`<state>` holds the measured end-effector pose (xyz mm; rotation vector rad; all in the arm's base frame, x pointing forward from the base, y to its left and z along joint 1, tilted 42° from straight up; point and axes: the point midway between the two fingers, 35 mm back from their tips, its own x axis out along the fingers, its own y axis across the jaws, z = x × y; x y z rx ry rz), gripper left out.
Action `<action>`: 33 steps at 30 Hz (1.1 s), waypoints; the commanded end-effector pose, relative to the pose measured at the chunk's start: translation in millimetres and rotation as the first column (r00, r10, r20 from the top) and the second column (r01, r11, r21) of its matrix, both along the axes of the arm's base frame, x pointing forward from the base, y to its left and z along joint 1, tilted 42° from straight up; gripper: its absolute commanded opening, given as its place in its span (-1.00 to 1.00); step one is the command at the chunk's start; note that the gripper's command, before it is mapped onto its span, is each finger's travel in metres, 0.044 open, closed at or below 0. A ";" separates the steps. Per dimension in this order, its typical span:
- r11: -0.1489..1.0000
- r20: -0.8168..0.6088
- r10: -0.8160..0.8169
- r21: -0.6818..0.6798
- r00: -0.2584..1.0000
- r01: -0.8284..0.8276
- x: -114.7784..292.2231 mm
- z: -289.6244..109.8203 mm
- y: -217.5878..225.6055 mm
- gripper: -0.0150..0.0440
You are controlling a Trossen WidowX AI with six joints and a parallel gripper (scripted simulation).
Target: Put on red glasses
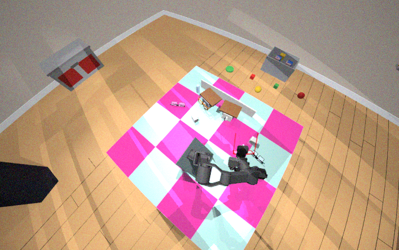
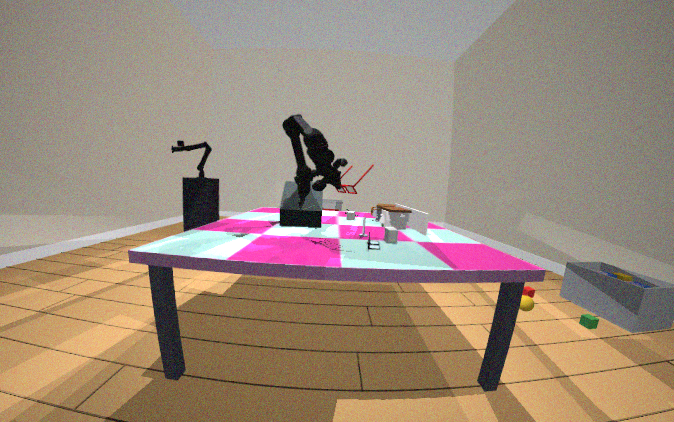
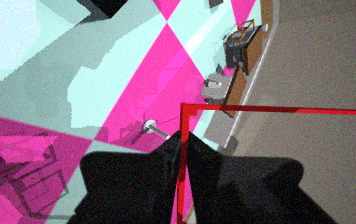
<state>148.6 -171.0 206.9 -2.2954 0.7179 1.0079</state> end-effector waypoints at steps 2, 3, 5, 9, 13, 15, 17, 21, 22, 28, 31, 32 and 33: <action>1.000 -0.003 0.001 -0.002 1.000 -0.001 -0.1 -0.3 -0.5 -0.49; 1.000 -0.003 0.001 -0.002 1.000 -0.001 -0.1 -0.3 -0.5 -0.49; 1.000 -0.012 0.017 -0.011 1.000 -0.017 0.5 -1.3 -0.6 -0.49; 0.991 -0.069 0.112 -0.059 0.991 -0.116 4.3 -7.3 -1.2 -0.49; 0.960 -0.151 0.238 -0.113 0.959 -0.256 9.6 -15.5 -1.5 -0.49; 0.935 -0.194 0.298 -0.135 0.935 -0.327 12.3 -19.6 -1.5 -0.49; 0.905 -0.237 0.356 -0.154 0.904 -0.397 14.9 -23.7 -1.4 -0.49; 0.827 -0.323 0.463 -0.179 0.825 -0.534 20.3 -32.0 -0.9 -0.49; 0.804 -0.344 0.488 -0.182 0.802 -0.567 21.6 -34.1 -0.7 -0.49; 0.638 -0.467 0.613 -0.185 0.638 -0.748 29.6 -46.5 1.0 -0.49; 0.539 -0.524 0.658 -0.173 0.540 -0.824 33.5 -52.7 2.2 -0.49; 0.505 -0.542 0.671 -0.167 0.506 -0.847 34.8 -54.7 2.6 -0.49; 0.469 -0.559 0.682 -0.160 0.471 -0.869 36.1 -56.8 3.1 -0.49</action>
